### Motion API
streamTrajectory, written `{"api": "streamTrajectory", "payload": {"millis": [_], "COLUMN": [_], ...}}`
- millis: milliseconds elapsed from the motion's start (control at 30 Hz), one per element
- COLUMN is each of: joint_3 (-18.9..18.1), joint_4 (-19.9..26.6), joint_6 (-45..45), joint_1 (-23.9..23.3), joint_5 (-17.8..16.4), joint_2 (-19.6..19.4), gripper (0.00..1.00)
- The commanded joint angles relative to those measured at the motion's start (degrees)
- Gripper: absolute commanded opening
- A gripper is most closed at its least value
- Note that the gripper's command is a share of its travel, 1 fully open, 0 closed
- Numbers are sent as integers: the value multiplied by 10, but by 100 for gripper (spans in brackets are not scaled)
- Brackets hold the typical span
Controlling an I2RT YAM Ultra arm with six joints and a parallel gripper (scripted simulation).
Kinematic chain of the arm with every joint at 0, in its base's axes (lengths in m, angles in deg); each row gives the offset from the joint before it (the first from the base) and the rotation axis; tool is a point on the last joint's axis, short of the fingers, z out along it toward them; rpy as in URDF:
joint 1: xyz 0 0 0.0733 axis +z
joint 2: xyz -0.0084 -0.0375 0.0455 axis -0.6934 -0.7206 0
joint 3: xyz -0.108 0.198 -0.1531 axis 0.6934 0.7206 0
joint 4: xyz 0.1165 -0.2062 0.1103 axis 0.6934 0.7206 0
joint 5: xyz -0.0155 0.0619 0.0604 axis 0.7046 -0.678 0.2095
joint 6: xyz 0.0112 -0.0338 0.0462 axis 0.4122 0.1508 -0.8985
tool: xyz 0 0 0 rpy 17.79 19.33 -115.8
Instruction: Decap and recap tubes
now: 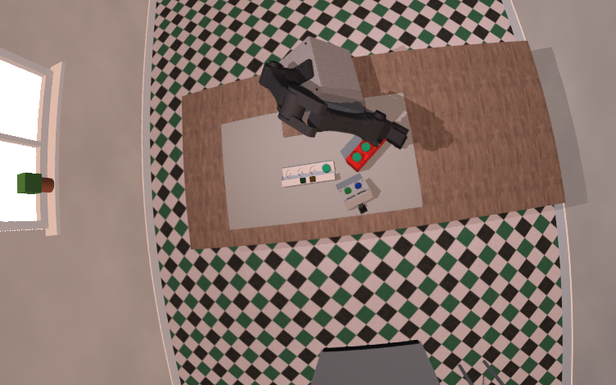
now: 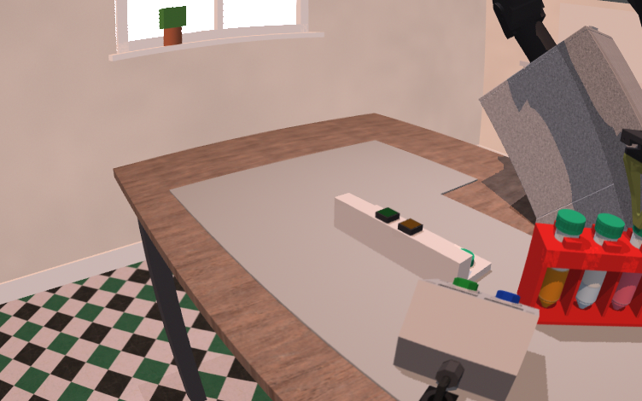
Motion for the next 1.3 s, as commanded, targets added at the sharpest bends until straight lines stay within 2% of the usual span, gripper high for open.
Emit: {"api": "streamTrajectory", "payload": {"millis": [0, 267, 800, 967, 1067, 1200, 1267], "joint_3": [-3, -3, -19, 63, 63, 117, 130], "joint_4": [0, 0, 68, 32, 32, 10, 4], "joint_6": [-5, -5, -34, -216, -223, -359, -406], "joint_1": [5, 5, 34, -15, -15, -57, -68], "joint_5": [0, 0, -15, 9, 9, 28, 33], "joint_2": [4, 4, 42, 112, 112, 167, 180], "gripper": [0, 0, 0, 0, 0, 0, 0]}}
